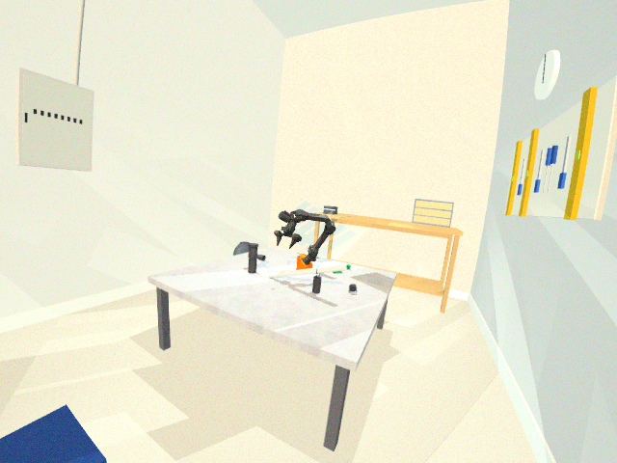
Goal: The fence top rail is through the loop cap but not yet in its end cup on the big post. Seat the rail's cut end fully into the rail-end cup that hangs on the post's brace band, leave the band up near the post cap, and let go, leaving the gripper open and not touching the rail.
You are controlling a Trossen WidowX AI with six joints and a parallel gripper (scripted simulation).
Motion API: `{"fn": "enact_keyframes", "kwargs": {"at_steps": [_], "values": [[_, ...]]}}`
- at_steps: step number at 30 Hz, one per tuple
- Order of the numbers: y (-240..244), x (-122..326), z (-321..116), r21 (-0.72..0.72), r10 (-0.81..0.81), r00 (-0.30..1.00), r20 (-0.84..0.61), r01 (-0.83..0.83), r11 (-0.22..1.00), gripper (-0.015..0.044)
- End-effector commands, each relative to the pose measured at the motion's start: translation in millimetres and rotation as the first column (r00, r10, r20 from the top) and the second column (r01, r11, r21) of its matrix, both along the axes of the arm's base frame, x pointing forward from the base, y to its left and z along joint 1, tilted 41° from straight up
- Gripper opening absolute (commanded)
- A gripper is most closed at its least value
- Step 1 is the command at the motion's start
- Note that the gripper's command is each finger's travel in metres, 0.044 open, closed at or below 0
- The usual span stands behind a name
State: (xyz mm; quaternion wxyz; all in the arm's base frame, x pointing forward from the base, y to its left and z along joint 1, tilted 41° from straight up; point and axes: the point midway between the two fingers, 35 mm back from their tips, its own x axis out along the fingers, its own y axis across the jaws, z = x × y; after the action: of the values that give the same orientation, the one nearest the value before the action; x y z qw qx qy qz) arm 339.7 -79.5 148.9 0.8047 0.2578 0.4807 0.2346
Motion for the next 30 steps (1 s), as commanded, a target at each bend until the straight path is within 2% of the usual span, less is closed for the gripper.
{"fn": "enact_keyframes", "kwargs": {"at_steps": [1,5,8,11,14,17,19,30], "values": [[3,1,0,0.028,-0.026,0.999,-0.048,0.027,0.999,0.044],[17,5,-6,0.103,-0.132,0.949,-0.285,0.167,0.981,0.044],[32,8,-12,0.115,-0.224,0.818,-0.53,0.331,0.937,0.044],[48,11,-18,0.051,-0.298,0.611,-0.733,0.487,0.872,0.044],[63,12,-23,-0.078,-0.356,0.349,-0.867,0.61,0.789,0.044],[79,12,-28,-0.255,-0.397,0.057,-0.916,0.68,0.687,0.044],[85,12,-30,-0.341,-0.41,-0.071,-0.909,0.691,0.637,0.044],[86,11,-31,-0.352,-0.411,-0.087,-0.907,0.691,0.631,0.044]]}}
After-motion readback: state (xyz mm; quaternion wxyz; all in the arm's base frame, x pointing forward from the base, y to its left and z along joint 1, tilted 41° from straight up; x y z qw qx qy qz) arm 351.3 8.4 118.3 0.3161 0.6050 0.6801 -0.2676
